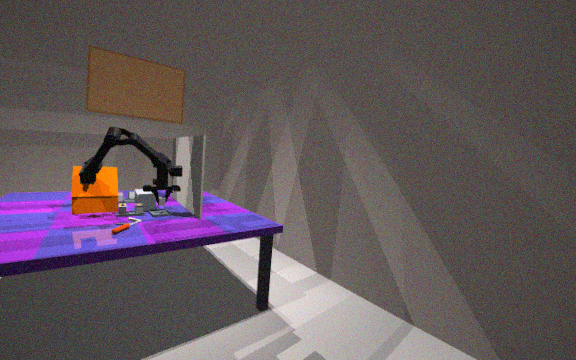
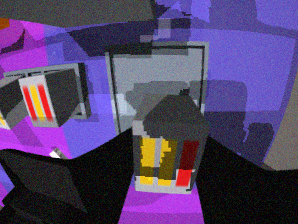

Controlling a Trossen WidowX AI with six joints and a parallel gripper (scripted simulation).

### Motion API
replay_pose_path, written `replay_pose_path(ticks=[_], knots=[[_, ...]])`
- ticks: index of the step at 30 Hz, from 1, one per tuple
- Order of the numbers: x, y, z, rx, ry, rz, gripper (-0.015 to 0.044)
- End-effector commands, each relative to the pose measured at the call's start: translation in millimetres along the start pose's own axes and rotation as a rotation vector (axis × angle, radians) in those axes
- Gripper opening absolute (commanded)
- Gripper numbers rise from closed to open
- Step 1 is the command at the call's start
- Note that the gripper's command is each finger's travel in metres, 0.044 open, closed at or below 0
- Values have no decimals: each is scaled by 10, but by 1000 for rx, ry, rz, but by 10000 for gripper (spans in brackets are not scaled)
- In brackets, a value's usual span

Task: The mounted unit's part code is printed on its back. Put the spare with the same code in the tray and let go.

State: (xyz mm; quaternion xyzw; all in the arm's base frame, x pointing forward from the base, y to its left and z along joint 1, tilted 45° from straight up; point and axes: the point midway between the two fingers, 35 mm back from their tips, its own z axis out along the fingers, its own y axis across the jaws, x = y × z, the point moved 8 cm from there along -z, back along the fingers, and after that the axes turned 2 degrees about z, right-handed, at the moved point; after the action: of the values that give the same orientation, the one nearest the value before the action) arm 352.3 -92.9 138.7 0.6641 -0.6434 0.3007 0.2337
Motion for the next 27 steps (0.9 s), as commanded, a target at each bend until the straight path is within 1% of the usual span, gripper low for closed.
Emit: replay_pose_path(ticks=[1,27], knots=[[-15,12,41,0,-6,-6,0],[-1,64,303,1,2,-7,0]])
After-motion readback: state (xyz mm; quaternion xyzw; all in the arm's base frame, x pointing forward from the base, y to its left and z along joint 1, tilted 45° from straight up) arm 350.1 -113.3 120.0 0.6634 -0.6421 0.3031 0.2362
